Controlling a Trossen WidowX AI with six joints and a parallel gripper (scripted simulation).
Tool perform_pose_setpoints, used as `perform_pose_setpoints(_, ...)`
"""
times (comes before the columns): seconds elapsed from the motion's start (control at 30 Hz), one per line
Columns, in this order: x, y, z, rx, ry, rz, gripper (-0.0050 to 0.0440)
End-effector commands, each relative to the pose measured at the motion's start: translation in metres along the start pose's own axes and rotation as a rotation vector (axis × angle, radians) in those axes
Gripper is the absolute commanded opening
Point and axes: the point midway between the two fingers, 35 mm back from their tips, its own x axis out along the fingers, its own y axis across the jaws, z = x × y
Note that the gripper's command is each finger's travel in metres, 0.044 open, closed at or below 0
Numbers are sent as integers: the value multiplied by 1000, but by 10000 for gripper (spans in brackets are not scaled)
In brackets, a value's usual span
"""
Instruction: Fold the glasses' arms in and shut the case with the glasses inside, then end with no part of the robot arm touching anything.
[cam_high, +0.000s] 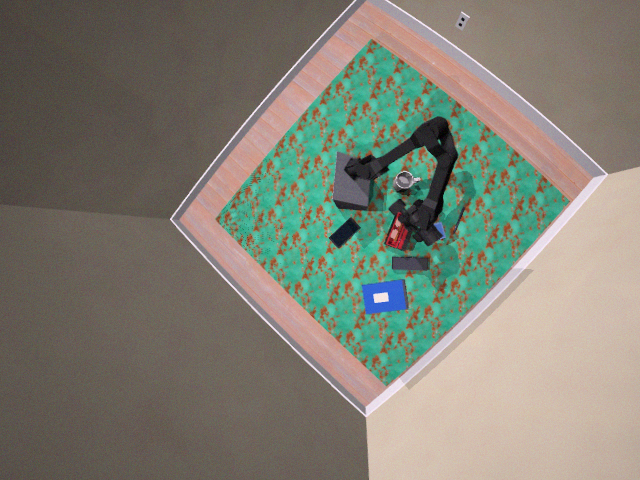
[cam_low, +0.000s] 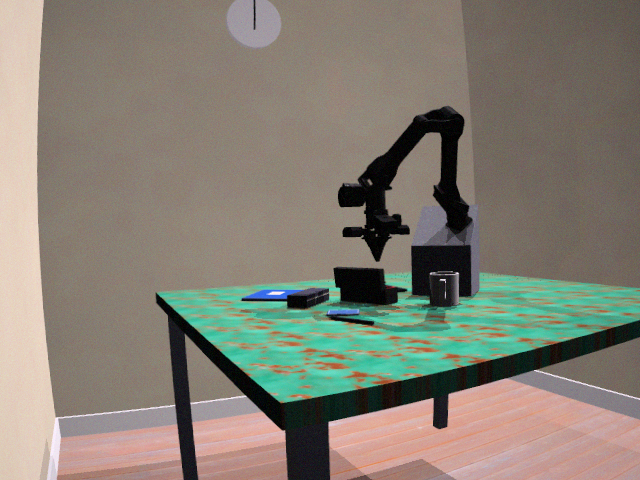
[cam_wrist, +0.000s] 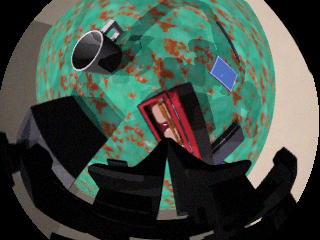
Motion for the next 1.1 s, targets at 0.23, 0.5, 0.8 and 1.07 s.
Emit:
perform_pose_setpoints(0.23, -28, -41, -69, -176, 1, -5, 0)
perform_pose_setpoints(0.5, -31, -44, -77, -209, 0, -7, 0)
perform_pose_setpoints(0.8, 19, -44, -77, -209, 0, -7, 0)
perform_pose_setpoints(1.07, 20, -44, -77, -209, 0, -7, 0)
